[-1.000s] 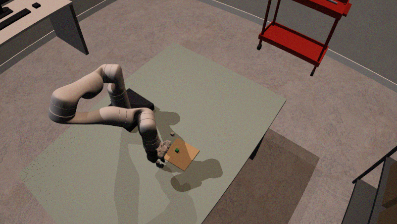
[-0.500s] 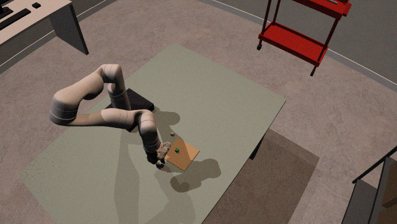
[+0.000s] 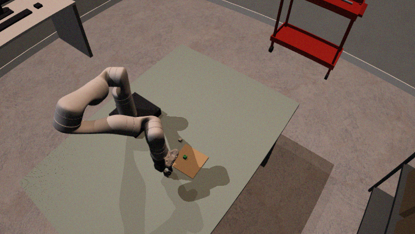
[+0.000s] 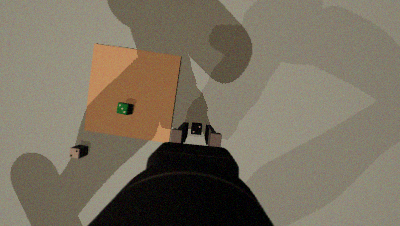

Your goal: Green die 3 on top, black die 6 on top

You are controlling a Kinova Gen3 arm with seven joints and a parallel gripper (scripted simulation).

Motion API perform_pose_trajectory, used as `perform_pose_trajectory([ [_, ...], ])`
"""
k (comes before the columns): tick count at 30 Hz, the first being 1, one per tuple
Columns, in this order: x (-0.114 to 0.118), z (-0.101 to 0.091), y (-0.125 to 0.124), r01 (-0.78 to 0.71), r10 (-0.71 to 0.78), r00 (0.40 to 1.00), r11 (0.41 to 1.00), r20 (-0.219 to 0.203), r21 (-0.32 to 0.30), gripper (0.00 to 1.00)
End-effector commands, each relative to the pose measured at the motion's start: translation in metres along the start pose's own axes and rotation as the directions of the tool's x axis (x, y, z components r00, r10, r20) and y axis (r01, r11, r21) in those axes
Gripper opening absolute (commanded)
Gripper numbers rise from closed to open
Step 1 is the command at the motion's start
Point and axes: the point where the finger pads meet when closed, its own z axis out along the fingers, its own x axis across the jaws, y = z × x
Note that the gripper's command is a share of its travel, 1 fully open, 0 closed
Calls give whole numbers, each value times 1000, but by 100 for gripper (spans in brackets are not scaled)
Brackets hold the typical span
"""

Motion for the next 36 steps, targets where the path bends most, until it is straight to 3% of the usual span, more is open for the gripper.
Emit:
perform_pose_trajectory([
  [1, 0, 0, 0, 1, -1, 1000, 1000, 0, 1, 64],
  [33, 0, 0, 0, 1, -1, 1000, 1000, 0, 1, 64],
  [34, 0, 0, 0, 1, -1, 1000, 1000, 0, 1, 34],
  [36, 0, 0, 0, 1, -1, 1000, 1000, 0, 1, 34],
])
